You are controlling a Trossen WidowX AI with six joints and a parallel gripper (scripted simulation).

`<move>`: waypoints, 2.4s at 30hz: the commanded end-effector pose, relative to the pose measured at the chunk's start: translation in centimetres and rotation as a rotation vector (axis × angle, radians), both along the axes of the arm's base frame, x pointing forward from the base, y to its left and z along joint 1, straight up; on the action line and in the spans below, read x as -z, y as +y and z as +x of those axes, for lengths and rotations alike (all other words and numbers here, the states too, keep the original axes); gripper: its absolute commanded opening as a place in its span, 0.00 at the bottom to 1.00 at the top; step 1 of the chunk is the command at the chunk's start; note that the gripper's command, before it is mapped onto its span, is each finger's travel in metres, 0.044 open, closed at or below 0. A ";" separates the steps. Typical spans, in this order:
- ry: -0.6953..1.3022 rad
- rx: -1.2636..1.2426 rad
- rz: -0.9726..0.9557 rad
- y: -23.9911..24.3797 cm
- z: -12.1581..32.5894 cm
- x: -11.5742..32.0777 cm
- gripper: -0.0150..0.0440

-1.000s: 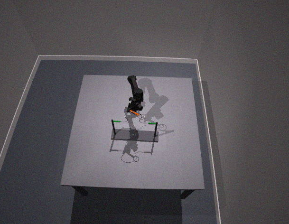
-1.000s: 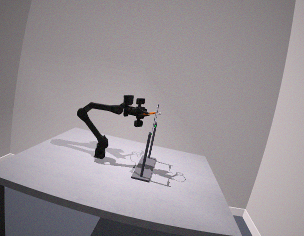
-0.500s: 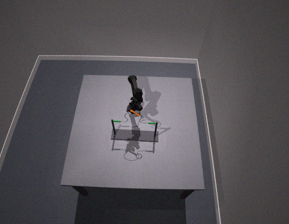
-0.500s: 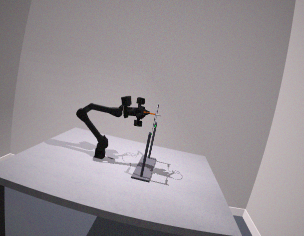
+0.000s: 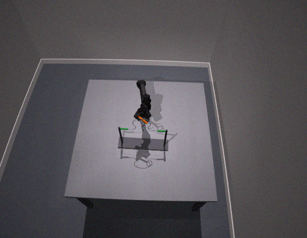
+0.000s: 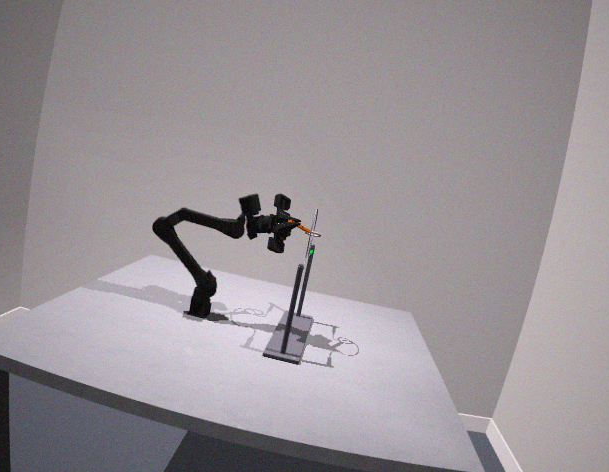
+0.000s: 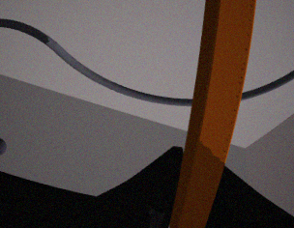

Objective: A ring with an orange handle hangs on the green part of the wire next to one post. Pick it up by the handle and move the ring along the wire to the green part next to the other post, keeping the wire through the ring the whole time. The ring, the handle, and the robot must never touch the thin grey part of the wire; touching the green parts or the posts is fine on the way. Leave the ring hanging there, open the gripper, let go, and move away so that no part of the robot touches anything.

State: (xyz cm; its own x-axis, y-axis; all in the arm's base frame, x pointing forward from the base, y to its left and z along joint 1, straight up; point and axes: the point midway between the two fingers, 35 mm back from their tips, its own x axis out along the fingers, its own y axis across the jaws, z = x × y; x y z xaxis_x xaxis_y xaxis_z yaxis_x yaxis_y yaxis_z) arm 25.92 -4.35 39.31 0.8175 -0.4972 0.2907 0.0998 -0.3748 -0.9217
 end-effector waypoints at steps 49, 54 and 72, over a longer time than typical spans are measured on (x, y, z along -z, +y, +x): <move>-0.016 -0.009 0.543 -1.8 0.1 11.0 0.00; -0.019 -0.011 0.665 -1.3 0.2 12.8 0.00; -0.033 -0.018 1.100 2.2 0.4 18.4 0.00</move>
State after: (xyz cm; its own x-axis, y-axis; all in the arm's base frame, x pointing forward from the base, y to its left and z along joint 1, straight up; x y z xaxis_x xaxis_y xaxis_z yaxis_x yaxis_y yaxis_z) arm 26.23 -2.88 21.56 0.8283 -0.5012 -0.2505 0.1177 0.5927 -0.7968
